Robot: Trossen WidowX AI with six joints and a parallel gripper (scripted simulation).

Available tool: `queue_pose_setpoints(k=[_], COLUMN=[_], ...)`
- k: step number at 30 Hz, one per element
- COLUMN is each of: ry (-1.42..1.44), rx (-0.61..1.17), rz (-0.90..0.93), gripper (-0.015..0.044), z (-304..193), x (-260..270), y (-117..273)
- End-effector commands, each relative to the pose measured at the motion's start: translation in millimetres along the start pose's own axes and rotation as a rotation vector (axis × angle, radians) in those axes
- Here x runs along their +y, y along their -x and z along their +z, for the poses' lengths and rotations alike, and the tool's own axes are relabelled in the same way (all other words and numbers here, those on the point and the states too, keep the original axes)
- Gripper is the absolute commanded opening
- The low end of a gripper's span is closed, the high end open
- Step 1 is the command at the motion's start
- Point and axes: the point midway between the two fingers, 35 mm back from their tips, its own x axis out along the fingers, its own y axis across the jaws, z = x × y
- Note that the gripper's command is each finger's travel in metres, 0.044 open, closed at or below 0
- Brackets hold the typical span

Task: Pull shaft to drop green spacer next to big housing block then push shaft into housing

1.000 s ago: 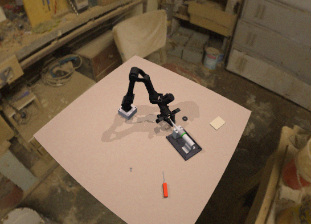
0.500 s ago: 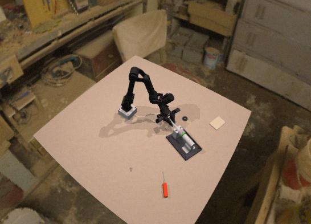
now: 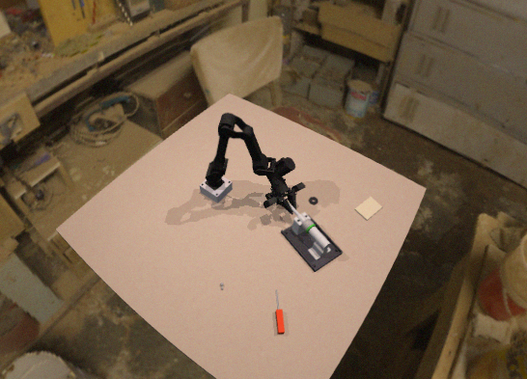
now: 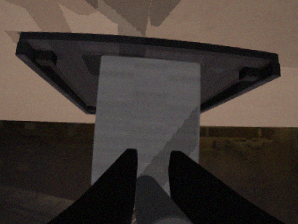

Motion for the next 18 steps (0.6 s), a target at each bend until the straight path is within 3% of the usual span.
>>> queue_pose_setpoints(k=[1, 18], ry=[-0.003, -0.003], rx=[0.0, 0.0], rz=[0.0, 0.0], gripper=[0.0, 0.0], z=[0.7, 1.5], x=[0.6, 0.6], y=[1.0, 2.3])
